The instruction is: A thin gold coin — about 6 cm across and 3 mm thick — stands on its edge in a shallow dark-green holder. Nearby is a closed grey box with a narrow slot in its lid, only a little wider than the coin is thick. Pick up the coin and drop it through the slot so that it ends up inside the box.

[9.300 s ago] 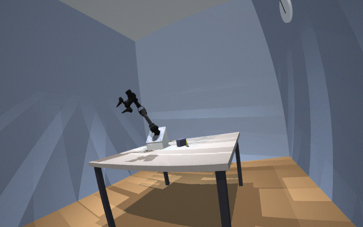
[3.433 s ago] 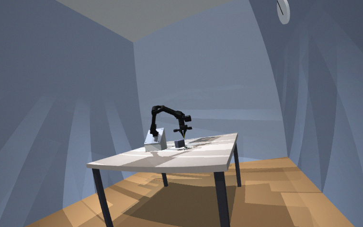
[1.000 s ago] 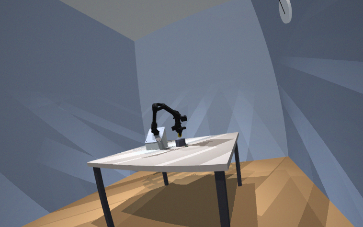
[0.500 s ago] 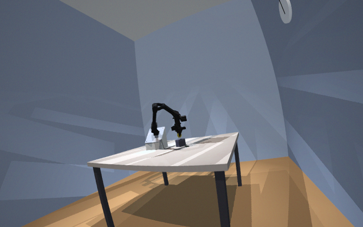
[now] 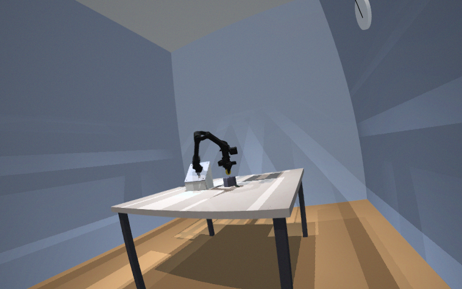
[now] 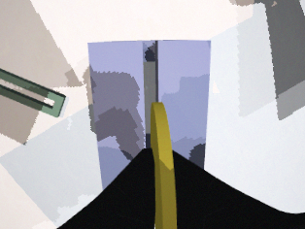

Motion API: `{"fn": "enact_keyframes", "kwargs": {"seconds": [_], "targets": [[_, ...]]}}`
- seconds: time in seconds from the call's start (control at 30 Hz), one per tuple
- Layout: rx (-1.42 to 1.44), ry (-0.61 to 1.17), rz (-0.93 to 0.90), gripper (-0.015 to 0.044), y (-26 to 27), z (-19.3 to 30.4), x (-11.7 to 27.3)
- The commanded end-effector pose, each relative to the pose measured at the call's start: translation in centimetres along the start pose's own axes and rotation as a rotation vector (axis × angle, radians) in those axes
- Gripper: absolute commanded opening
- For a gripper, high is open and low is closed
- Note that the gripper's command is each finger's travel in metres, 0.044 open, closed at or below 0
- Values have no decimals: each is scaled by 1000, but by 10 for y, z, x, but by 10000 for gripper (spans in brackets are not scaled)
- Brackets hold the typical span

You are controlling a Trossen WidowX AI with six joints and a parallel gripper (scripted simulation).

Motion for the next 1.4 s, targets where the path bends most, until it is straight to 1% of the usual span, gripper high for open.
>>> {"fn": "enact_keyframes", "kwargs": {"seconds": [0.0, 1.23, 1.37], "targets": [[-1, 0, 0, 0, 0, 0, 0], [4, 0, -1, 0, 0, -1, -19], [-1, 1, 3, 105, 0, -1, -18]]}}
Point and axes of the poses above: the point midway between the two fingers, 35 mm back from their tips, its own x axis back along the fingers, its own y axis across the jaws, z = x × y, the point moved 10 cm from there along x, back along the fingers, and after that the axes turned 13 degrees about -x, right-handed, at the moved point
